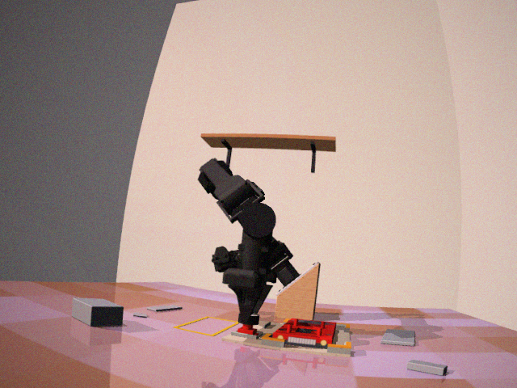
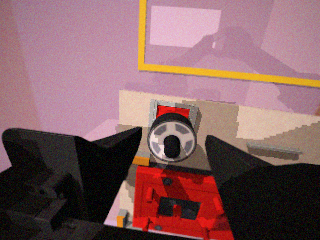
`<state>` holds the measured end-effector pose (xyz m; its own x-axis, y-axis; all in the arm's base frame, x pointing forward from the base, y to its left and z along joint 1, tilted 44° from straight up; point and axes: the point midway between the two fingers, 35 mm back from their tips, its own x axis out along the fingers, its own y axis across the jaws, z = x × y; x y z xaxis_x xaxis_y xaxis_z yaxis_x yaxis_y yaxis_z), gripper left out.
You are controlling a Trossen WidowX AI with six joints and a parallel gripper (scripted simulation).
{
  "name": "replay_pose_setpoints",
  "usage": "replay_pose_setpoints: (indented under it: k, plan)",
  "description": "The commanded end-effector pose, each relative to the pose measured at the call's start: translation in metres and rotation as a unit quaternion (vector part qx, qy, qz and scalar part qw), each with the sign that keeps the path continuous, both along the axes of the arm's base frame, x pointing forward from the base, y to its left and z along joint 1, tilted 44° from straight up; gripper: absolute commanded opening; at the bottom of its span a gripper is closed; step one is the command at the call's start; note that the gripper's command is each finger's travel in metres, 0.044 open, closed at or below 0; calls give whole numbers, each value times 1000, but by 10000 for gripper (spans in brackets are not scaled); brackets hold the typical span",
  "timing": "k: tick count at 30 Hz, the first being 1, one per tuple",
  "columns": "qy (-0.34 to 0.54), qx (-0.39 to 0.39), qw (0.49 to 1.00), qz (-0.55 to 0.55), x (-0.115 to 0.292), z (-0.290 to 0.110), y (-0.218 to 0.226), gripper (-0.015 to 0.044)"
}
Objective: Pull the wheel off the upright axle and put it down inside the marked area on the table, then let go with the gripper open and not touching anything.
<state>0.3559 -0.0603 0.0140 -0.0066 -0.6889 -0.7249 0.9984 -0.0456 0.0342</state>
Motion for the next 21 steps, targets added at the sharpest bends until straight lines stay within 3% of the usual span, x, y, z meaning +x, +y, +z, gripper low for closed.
replay_pose_setpoints:
  k: [1,10,16,21]
  plan:
    - [-1,0,1000,1,0,1,1,221]
    - [-1,0,1000,1,0,1,1,161]
    - [-1,0,1000,1,1,1,2,4]
    - [-1,0,1000,1,1,3,3,0]
